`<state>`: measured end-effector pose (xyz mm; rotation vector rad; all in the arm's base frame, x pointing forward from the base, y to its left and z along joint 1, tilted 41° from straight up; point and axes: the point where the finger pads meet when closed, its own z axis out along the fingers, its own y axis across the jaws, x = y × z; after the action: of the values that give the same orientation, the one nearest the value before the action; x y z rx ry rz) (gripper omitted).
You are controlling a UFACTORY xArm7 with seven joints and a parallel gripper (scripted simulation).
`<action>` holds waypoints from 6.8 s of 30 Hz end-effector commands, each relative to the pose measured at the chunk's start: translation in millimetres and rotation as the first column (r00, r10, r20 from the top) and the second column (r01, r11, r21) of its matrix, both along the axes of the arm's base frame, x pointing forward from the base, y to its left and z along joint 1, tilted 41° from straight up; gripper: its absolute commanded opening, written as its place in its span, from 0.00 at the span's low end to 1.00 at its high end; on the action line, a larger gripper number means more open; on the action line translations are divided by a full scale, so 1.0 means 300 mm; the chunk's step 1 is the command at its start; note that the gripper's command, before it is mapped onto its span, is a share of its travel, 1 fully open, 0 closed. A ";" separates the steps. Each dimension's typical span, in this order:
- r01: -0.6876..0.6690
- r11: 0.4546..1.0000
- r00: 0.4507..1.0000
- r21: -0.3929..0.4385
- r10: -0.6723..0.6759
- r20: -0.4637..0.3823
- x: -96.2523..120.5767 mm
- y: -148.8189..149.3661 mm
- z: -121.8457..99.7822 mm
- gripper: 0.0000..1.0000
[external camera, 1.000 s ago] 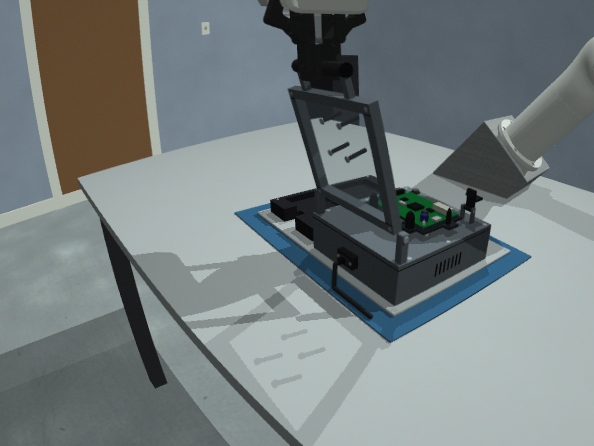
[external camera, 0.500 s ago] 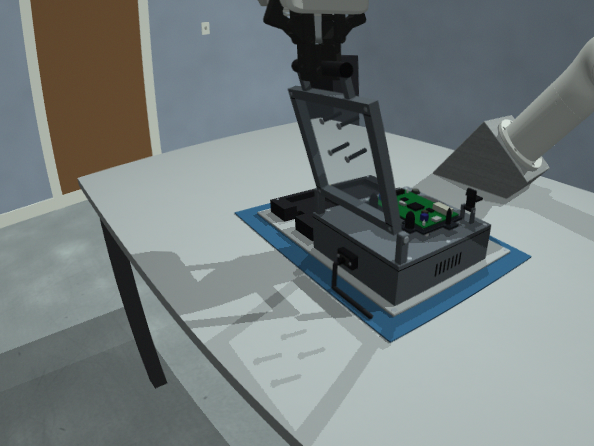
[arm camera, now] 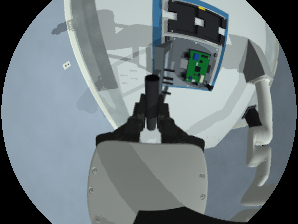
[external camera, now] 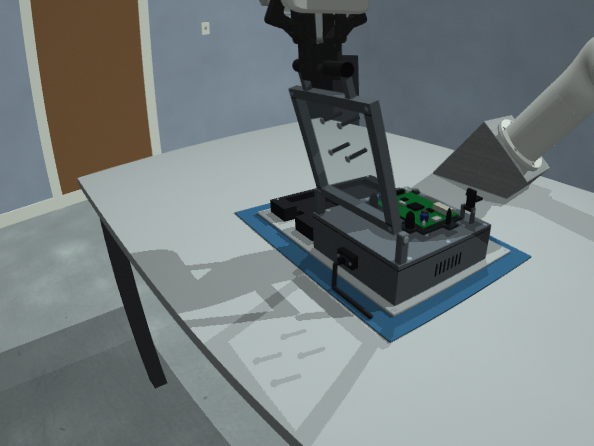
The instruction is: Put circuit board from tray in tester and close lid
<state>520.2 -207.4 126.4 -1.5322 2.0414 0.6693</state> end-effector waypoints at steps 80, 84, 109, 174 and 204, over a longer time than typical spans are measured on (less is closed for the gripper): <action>0.003 1.000 1.000 -0.003 -0.003 0.002 -0.181 0.027 0.035 0.00; 0.003 1.000 1.000 -0.003 -0.003 0.002 -0.199 0.033 0.035 0.00; 0.003 1.000 1.000 -0.003 -0.003 0.002 -0.305 0.073 0.030 0.00; 0.003 1.000 1.000 -0.003 -0.003 0.002 -0.583 0.280 -0.096 0.00; 0.003 1.000 1.000 -0.003 -0.003 0.002 -0.666 0.426 -0.227 0.00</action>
<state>320.9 -82.3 61.9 -1.5320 2.0424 0.6678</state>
